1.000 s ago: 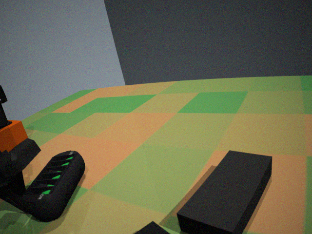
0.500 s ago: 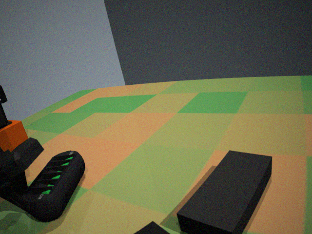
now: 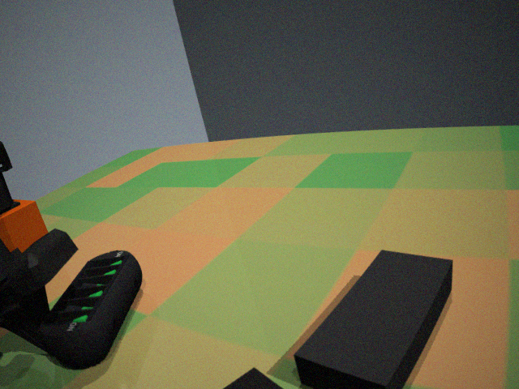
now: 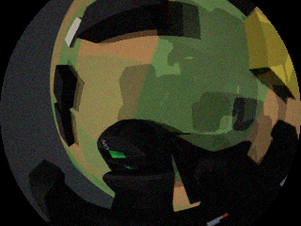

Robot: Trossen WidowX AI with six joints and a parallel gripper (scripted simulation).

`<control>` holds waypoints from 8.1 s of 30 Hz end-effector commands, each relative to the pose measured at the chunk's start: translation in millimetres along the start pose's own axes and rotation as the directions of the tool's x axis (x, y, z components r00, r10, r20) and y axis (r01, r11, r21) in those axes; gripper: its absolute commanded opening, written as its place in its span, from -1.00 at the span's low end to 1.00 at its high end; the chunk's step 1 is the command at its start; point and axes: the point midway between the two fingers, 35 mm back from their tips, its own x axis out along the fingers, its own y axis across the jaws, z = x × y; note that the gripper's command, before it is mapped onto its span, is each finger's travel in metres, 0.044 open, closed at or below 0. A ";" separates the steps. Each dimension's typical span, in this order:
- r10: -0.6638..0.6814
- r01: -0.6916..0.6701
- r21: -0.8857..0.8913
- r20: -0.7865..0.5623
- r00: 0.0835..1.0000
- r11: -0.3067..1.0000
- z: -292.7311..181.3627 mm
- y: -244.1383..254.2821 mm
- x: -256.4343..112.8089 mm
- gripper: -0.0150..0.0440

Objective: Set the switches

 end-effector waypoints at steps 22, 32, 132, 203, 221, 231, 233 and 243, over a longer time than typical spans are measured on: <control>-0.176 0.175 -0.029 -0.031 0.984 0.984 -50.9 53.5 -54.9 -0.49; -0.275 0.275 -0.037 0.002 0.962 0.961 -83.5 79.7 -61.8 -0.49; -0.276 0.275 -0.033 -0.006 0.961 0.961 -61.6 47.9 -23.5 -0.49; -0.097 0.097 -0.029 -0.013 0.995 0.995 -49.2 18.5 -53.9 -0.49; -0.077 0.076 -0.030 -0.011 0.997 0.997 -49.3 6.7 -31.0 -0.49; -0.077 0.077 -0.030 -0.011 0.997 0.997 -50.1 0.6 -12.5 -0.49; -0.077 0.077 -0.030 -0.011 0.997 0.997 -50.4 -0.7 -8.9 -0.49; -0.077 0.077 -0.030 -0.011 0.997 0.997 -50.6 -0.8 -6.0 -0.49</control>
